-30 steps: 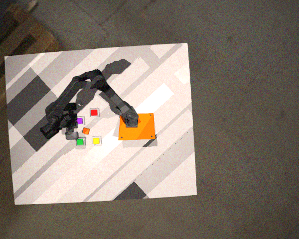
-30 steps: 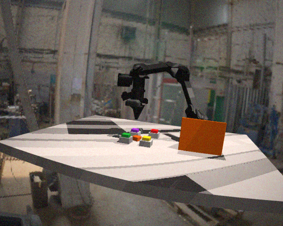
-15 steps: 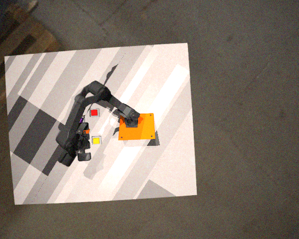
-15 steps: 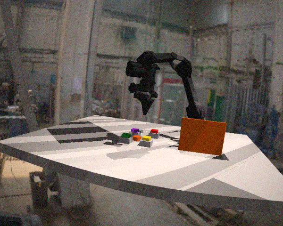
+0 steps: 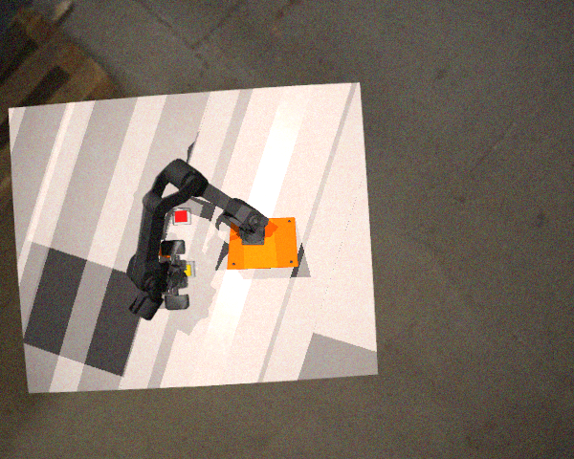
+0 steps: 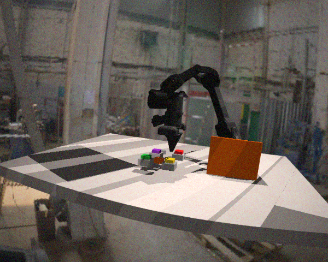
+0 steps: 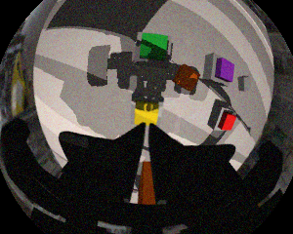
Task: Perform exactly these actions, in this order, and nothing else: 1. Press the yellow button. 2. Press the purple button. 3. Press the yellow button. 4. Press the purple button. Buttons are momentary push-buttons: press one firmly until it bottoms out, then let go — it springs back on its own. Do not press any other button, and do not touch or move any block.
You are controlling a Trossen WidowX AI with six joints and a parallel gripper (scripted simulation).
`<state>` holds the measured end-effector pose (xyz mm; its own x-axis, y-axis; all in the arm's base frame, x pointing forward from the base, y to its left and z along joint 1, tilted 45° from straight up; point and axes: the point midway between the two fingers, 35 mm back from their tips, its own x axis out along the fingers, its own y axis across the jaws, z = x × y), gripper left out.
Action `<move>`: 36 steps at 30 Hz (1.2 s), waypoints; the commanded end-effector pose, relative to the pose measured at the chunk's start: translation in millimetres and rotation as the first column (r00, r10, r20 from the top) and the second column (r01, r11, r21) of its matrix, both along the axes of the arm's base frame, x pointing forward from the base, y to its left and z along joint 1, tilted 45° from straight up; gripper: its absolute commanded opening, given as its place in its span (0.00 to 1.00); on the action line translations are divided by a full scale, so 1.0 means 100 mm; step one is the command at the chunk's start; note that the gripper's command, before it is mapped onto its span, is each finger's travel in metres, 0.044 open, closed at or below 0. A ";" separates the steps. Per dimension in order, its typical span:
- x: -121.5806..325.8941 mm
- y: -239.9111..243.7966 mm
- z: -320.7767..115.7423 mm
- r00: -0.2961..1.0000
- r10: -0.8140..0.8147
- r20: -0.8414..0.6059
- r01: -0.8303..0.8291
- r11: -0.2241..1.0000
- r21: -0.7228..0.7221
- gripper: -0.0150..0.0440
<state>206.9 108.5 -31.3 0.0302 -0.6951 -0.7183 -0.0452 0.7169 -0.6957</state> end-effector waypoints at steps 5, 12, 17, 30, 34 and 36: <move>0.02 -0.06 -0.08 1.000 0.013 0.008 -0.013 1.000 0.004 0.29; 0.02 -0.13 -0.16 1.000 0.013 0.008 -0.013 1.000 0.004 0.29; 0.03 -0.19 -0.22 1.000 0.013 0.008 -0.013 1.000 0.004 0.29; 0.03 -0.25 -0.28 1.000 0.013 0.009 -0.013 1.000 0.003 0.29; 0.03 -0.25 -0.28 1.000 0.013 0.009 -0.013 1.000 0.003 0.29; 0.03 -0.25 -0.28 1.000 0.013 0.009 -0.013 1.000 0.003 0.29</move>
<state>209.8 84.5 -58.7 0.0442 -0.6891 -0.7233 -0.0436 0.7220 -0.6905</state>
